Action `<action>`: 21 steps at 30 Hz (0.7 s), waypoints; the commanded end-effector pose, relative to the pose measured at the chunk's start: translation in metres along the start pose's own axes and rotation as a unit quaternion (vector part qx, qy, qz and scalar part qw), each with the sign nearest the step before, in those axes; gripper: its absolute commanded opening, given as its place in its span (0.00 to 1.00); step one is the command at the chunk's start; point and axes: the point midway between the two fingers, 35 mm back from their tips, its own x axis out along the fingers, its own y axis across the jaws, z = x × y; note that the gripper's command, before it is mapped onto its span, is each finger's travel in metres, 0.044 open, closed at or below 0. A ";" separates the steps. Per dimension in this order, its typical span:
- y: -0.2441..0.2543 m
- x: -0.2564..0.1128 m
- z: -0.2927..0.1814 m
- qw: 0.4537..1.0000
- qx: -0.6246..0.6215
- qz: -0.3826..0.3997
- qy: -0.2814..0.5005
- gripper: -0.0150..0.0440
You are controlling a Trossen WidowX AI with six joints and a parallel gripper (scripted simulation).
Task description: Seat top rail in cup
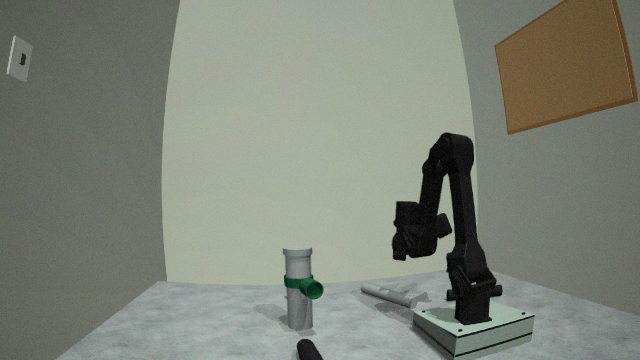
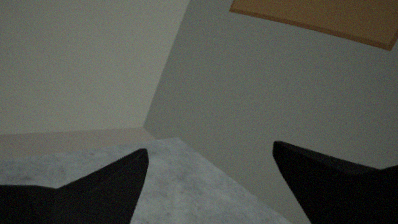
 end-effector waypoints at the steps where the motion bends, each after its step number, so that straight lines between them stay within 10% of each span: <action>1: 0.001 0.000 0.001 1.000 0.000 0.002 -0.001 0.98; 10: 0.079 -0.051 0.061 0.983 0.007 0.174 -0.049 1.00; 21: 0.145 -0.208 0.147 0.885 0.006 0.455 -0.100 1.00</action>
